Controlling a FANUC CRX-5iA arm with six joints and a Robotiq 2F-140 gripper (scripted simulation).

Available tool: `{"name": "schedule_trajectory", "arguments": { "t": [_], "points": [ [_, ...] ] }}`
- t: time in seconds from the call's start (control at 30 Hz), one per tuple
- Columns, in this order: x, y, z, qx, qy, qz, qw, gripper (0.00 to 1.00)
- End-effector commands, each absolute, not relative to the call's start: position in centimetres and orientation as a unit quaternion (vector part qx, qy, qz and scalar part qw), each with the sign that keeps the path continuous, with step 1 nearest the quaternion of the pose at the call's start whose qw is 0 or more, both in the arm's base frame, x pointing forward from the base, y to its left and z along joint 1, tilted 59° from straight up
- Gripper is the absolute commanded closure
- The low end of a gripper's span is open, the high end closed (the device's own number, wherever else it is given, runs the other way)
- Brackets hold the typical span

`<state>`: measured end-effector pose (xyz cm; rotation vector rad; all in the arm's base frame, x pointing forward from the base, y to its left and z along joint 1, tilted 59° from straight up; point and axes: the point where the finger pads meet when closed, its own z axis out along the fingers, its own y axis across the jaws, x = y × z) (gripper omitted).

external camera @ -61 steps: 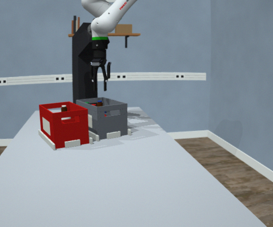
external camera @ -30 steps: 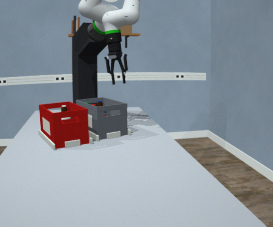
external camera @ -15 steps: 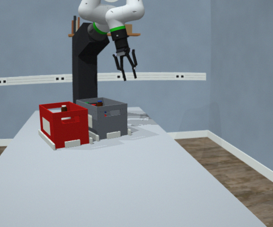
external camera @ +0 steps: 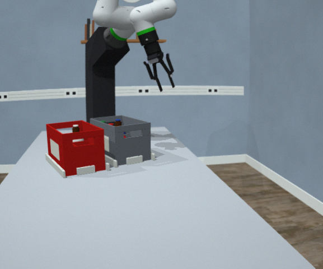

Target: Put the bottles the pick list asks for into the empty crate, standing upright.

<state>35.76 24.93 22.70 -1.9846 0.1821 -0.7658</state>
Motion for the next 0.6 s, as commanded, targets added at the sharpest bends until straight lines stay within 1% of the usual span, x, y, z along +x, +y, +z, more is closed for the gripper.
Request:
{"name": "schedule_trajectory", "arguments": {
  "t": [0.0,0.57],
  "points": [
    [34.9,26.3,24.3,-0.834,0.115,-0.335,0.422,0.56],
    [32.2,30.8,29.6,-0.829,0.081,-0.303,0.463,0.56]
  ]
}}
